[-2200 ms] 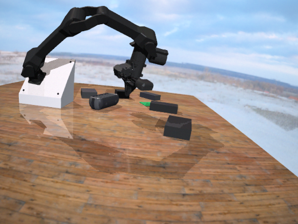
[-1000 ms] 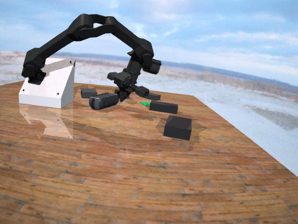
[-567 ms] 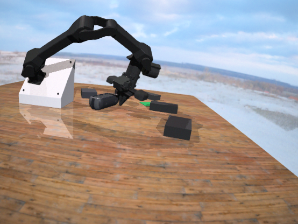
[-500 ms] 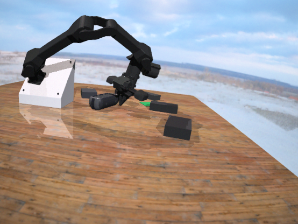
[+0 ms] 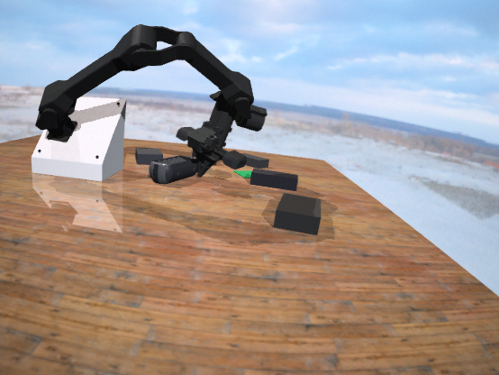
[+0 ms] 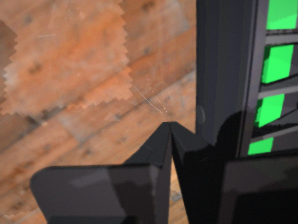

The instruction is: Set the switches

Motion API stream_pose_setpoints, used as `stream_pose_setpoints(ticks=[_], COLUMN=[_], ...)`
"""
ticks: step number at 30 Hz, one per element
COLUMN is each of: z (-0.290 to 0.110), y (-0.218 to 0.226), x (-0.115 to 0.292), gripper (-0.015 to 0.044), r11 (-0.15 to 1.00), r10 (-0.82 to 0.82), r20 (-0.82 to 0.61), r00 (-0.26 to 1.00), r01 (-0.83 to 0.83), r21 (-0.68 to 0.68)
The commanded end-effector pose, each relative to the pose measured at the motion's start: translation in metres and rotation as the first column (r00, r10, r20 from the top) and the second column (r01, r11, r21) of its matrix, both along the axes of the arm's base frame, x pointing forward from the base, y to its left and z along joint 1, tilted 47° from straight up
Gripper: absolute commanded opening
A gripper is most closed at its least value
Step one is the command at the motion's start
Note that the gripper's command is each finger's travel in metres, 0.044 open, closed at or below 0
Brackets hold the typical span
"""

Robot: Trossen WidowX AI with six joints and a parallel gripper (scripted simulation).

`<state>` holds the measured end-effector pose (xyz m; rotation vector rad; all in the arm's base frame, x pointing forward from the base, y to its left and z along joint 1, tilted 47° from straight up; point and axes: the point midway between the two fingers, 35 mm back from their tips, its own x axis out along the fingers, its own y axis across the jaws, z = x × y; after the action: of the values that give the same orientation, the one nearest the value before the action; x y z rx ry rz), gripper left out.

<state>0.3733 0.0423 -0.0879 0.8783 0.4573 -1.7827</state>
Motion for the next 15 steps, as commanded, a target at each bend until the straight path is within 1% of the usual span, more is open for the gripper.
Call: stream_pose_setpoints(ticks=[1, 15], z=[-0.0008, -0.0025], y=[0.0001, 0.0010], x=[-0.0018, -0.0068], gripper=[0.0000, 0.0000], r11=[1.000, 1.000], r10=[0.000, 0.000], r20=[0.002, 0.001], r00=[1.000, 1.000], r01=[0.000, 0.000], r21=[-0.001, -0.001])
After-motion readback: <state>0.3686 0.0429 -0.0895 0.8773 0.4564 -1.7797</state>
